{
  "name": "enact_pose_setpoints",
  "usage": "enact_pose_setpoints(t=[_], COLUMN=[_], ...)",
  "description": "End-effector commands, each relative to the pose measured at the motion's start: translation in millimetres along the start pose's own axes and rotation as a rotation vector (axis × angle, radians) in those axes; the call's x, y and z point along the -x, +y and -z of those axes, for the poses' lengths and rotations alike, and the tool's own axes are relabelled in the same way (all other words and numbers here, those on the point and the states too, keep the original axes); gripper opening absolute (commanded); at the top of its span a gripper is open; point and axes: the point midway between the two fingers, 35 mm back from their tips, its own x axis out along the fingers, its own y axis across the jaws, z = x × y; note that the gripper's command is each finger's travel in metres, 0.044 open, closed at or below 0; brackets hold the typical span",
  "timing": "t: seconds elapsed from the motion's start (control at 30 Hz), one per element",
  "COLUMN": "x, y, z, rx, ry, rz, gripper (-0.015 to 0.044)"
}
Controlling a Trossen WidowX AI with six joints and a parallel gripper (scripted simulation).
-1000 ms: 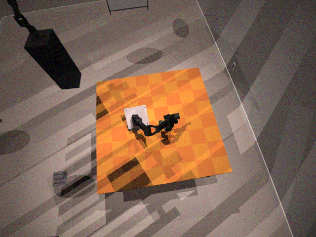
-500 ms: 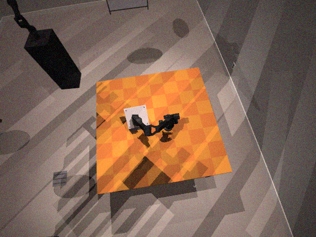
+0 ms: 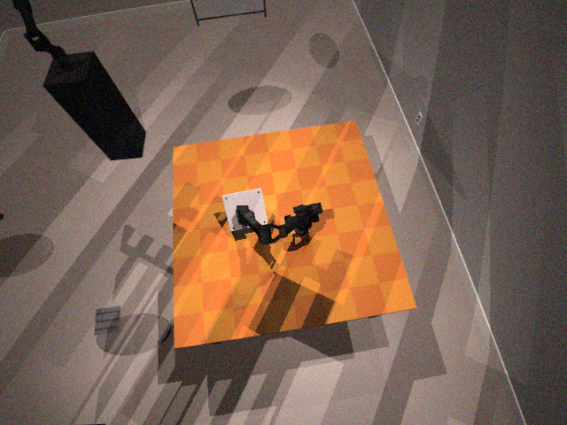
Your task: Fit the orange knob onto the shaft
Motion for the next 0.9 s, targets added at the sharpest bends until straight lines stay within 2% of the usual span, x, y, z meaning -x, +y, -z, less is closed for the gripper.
enact_pose_setpoints(t=[0.0, 0.23, 0.87], x=[3.7, 3.1, -0.9], y=[0.5, 3.1, 1.4], z=[-1.7, -3.7, 0.2], rx=[-0.015, -0.215, -0.215], ry=[-0.001, -0.001, -0.001], rz=[-0.004, -0.004, -0.004], gripper=[0.0, 0.0, 0.0])
